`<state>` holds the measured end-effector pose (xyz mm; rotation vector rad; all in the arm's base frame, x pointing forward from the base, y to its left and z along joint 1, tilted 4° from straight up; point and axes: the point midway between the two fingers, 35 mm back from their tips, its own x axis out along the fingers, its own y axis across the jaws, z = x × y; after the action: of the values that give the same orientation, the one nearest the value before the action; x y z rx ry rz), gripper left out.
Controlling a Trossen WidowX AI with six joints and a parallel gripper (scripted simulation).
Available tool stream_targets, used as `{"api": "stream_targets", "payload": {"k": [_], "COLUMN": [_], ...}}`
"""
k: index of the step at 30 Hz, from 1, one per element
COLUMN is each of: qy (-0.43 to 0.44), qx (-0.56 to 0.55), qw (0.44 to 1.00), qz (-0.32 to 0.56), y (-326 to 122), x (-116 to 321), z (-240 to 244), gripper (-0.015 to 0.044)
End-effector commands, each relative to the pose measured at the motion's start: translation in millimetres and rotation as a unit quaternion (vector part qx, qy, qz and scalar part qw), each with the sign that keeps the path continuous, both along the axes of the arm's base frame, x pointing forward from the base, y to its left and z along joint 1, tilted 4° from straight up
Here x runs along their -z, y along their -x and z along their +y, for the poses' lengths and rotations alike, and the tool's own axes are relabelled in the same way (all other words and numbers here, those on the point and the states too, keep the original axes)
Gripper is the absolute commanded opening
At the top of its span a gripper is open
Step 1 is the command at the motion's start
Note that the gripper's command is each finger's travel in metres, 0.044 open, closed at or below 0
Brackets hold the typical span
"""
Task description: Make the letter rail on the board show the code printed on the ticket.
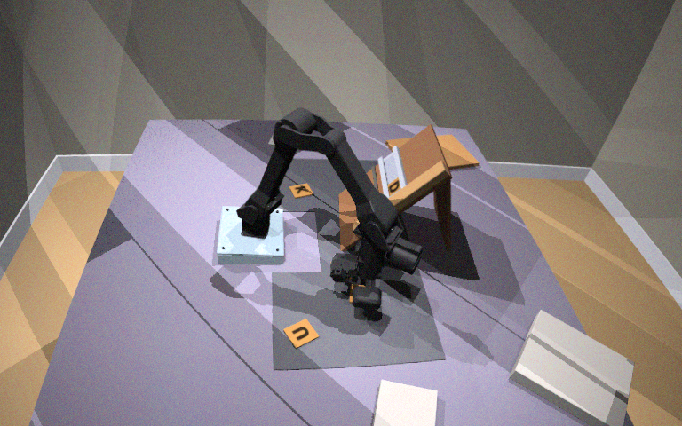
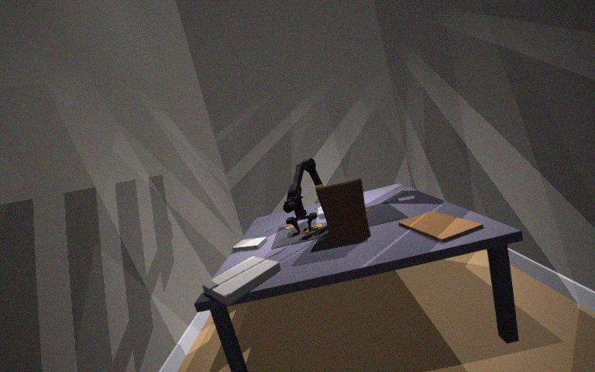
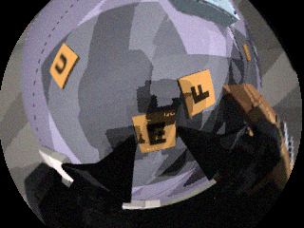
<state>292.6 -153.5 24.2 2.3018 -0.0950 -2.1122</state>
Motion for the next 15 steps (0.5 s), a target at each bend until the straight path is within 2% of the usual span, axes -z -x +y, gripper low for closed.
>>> {"api": "stream_targets", "payload": {"k": [1, 10, 15], "qy": [0.001, 0.001, 0.001], "qx": [0.001, 0.001, 0.001], "qw": [1.0, 1.0, 1.0], "qz": [0.002, 0.002, 0.001], "y": [0.6, 0.6, 0.8], "x": [1.0, 1.0, -3.7], "z": [-0.2, 0.2, 1.0], "gripper": [0.0294, 0.0234, 0.0103]}}
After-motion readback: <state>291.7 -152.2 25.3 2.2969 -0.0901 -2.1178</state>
